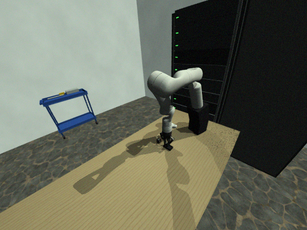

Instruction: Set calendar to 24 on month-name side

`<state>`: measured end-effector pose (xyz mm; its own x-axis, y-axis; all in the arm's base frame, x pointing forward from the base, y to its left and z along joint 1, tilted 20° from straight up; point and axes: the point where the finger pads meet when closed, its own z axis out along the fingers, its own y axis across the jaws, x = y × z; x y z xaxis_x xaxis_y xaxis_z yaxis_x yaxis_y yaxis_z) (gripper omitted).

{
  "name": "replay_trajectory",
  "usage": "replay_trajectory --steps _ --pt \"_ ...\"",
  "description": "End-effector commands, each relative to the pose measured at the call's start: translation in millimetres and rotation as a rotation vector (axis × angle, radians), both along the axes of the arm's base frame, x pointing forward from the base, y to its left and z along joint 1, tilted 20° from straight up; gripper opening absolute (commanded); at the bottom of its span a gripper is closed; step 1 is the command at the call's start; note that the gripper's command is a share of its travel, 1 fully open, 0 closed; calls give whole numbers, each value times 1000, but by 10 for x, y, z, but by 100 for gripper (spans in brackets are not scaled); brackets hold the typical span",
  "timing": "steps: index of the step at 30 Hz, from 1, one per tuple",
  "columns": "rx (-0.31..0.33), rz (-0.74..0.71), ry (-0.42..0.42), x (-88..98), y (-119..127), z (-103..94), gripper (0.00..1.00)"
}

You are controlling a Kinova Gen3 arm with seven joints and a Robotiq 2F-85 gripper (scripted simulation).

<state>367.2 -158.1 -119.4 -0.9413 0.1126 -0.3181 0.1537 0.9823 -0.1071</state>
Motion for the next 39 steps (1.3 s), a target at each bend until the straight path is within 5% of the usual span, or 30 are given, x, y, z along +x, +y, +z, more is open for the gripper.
replay_trajectory --steps 1,31,39 --pt "5 -6 -13 43 7 -1 26" --pt "5 -6 -13 43 7 -1 26" --pt "5 -6 -13 43 7 -1 38"
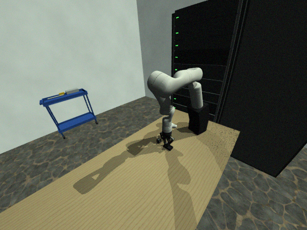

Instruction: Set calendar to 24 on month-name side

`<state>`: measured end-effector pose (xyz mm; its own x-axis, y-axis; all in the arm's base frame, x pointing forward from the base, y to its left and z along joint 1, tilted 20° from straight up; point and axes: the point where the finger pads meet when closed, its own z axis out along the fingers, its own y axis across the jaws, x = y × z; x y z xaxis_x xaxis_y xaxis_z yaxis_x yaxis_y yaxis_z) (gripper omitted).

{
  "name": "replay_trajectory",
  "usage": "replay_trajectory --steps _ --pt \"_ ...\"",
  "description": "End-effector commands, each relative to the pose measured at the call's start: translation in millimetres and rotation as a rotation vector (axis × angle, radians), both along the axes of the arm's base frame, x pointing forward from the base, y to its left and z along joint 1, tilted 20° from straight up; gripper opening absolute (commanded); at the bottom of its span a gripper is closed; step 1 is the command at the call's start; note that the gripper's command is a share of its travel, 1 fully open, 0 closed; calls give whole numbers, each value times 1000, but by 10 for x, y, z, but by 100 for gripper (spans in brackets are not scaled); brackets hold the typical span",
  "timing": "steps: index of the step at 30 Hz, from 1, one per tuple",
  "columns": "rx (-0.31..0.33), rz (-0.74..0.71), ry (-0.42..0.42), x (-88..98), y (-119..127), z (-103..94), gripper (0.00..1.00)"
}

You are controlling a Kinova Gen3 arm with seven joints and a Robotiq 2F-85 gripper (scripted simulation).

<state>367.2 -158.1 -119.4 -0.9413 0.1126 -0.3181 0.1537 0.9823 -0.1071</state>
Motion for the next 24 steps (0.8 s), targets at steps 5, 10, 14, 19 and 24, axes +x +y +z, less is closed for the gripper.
replay_trajectory --steps 5,10,14,19,24 --pt "5 -6 -13 43 7 0 42" --pt "5 -6 -13 43 7 0 46" --pt "5 -6 -13 43 7 0 46" --pt "5 -8 -7 5 14 16 46" --pt "5 -8 -7 -20 23 80 46"
